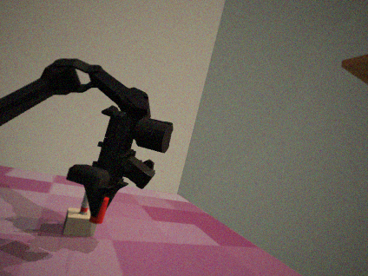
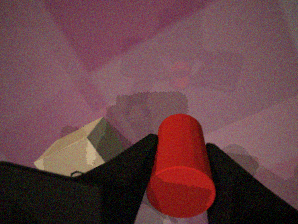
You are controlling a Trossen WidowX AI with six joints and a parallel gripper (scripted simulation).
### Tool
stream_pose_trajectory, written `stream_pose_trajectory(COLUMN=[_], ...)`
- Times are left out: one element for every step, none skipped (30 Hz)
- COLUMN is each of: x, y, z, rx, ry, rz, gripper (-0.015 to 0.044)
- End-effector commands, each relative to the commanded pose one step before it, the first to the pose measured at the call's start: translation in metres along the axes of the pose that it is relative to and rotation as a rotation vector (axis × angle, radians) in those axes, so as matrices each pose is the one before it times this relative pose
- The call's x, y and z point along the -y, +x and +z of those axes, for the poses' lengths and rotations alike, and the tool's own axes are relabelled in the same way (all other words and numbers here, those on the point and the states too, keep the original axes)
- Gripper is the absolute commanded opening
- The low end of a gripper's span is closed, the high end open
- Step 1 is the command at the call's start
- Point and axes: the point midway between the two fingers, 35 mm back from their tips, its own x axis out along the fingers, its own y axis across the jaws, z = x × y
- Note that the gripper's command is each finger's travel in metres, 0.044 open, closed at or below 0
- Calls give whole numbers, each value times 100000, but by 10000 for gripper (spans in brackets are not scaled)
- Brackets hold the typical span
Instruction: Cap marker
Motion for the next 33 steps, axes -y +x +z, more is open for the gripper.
stream_pose_trajectory(x=[-1230, -261, -260, -258, -257, -255, -253, -251, -249, -247, -245, -243, -240, -238, -236, -233, -231, -229, -226, -224, -222, -219, -217, -214, -212, -209, -206, -169, -100, -33, 0, 0, 1], y=[-1155, -197, -196, -194, -193, -191, -189, -187, -185, -183, -181, -179, -177, -175, -173, -171, -169, -167, -165, -163, -161, -159, -157, -155, -153, -151, -149, -122, -72, -24, 0, 26, 78], z=[-649, -210, -213, -216, -220, -223, -227, -230, -234, -237, -240, -244, -247, -250, -253, -256, -260, -263, -266, -269, -272, -275, -277, -280, -283, -286, -289, -241, -145, -49, 0, 0, 0], rx=[1216, -8, -9, -9, -9, -10, -10, -11, -11, -11, -12, -12, -13, -13, -14, -14, -14, -15, -15, -16, -16, -16, -17, -17, -18, -18, -18, -16, -9, -3, 0, 0, 0], ry=[-863, 8, 8, 8, 8, 8, 8, 8, 8, 7, 7, 7, 7, 7, 7, 7, 7, 7, 7, 7, 7, 7, 7, 7, 7, 7, 7, 6, 4, 1, 0, 0, -1], rz=[-279, 1, 2, 2, 2, 3, 3, 3, 3, 4, 4, 4, 5, 5, 5, 5, 6, 6, 6, 6, 7, 7, 7, 7, 8, 8, 8, 7, 4, 1, 0, 1, 3], gripper=[0, 0, 0, 0, 0, 0, 0, 0, 0, 0, 0, 0, 0, 0, 0, 0, 0, 0, 0, 0, 0, 0, 0, 0, 0, 0, 0, 0, 0, 0, 0, 0, 0])
